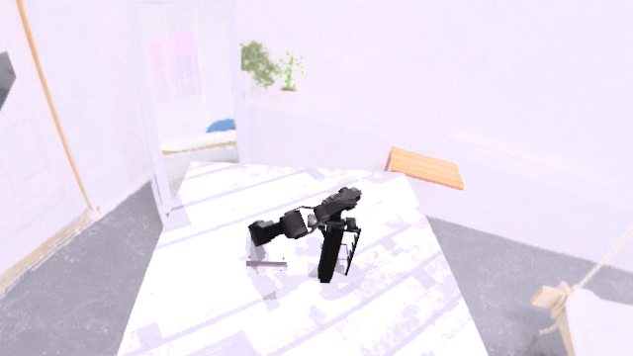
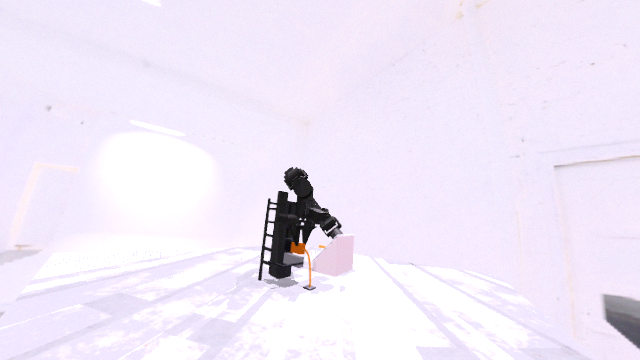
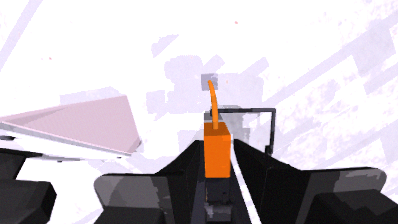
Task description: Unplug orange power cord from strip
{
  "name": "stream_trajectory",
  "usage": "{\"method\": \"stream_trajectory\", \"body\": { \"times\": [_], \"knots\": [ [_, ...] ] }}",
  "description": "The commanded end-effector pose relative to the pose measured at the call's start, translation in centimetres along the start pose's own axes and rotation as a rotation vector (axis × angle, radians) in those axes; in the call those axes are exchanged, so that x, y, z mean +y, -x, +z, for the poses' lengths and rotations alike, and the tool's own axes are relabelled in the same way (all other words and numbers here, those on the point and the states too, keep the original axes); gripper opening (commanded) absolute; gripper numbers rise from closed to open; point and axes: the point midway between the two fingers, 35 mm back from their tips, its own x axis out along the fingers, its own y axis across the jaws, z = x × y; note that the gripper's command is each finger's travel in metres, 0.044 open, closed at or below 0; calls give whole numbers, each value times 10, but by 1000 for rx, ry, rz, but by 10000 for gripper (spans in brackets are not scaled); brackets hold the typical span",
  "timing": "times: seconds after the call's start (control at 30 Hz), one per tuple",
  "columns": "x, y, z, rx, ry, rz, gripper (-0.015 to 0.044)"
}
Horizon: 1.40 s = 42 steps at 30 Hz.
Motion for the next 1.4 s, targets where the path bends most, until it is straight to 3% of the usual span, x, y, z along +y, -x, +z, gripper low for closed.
{"method": "stream_trajectory", "body": {
  "times": [0.0,0.03,0.17,0.43,1.37],
  "knots": [
    [0,-5,-1,4,3,-3,160],
    [0,-5,-1,4,3,-3,160],
    [0,-2,0,1,0,1,55],
    [0,-2,0,1,0,1,2],
    [-2,1,41,-2,2,-2,0]
  ]
}}
